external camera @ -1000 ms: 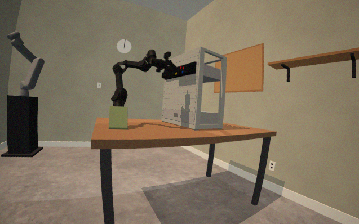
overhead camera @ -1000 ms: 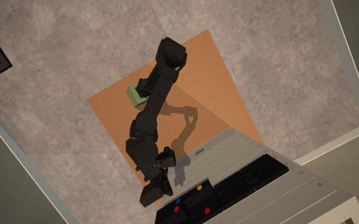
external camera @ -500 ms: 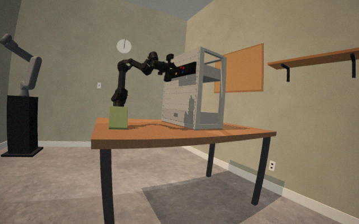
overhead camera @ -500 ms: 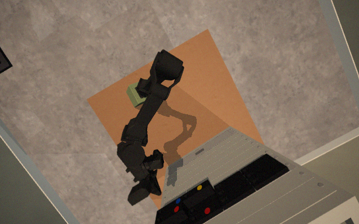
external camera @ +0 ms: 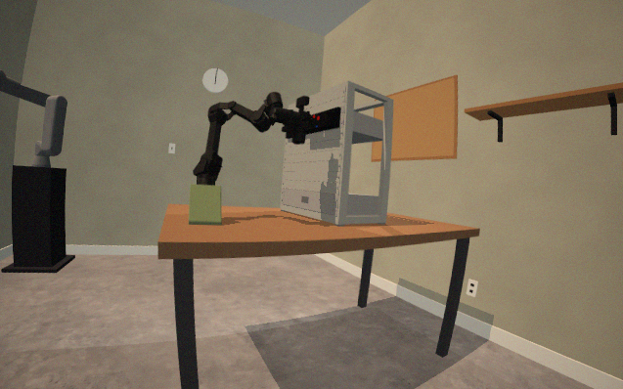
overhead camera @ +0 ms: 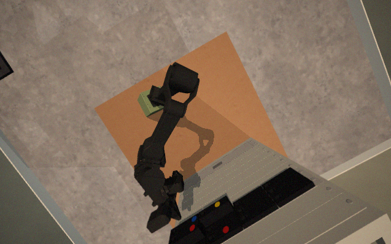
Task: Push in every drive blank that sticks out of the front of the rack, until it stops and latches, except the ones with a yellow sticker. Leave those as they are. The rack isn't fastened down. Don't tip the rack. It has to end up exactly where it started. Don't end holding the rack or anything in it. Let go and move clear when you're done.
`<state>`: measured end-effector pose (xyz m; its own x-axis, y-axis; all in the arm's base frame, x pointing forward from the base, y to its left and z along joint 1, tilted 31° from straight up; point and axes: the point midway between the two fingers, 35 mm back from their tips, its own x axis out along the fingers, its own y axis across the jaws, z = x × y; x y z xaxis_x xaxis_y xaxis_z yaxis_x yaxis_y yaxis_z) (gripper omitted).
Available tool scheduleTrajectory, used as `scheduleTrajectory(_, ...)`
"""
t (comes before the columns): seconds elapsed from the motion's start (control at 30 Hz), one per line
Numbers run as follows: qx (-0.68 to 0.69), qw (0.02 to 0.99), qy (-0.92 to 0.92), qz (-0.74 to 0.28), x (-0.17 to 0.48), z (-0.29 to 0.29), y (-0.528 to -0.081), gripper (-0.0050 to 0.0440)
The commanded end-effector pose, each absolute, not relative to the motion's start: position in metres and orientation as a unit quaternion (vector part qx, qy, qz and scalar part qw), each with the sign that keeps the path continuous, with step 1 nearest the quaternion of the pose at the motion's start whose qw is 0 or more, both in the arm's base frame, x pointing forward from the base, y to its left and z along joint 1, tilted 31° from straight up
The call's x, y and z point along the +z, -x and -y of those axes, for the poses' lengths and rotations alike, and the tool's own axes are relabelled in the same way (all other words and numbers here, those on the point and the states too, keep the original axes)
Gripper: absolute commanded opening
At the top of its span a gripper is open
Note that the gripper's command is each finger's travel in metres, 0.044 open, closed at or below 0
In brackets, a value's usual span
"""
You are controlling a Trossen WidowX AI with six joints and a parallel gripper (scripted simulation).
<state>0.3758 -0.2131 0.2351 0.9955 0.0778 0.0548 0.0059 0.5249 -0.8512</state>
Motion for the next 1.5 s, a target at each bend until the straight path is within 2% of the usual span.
scheduleTrajectory(0.0,0.016,0.867,0.495,0.05,0.245,0.215,-0.379,0.0)
scheduleTrajectory(1.47,0.016,0.867,0.495,0.05,0.253,0.214,-0.398,0.0)
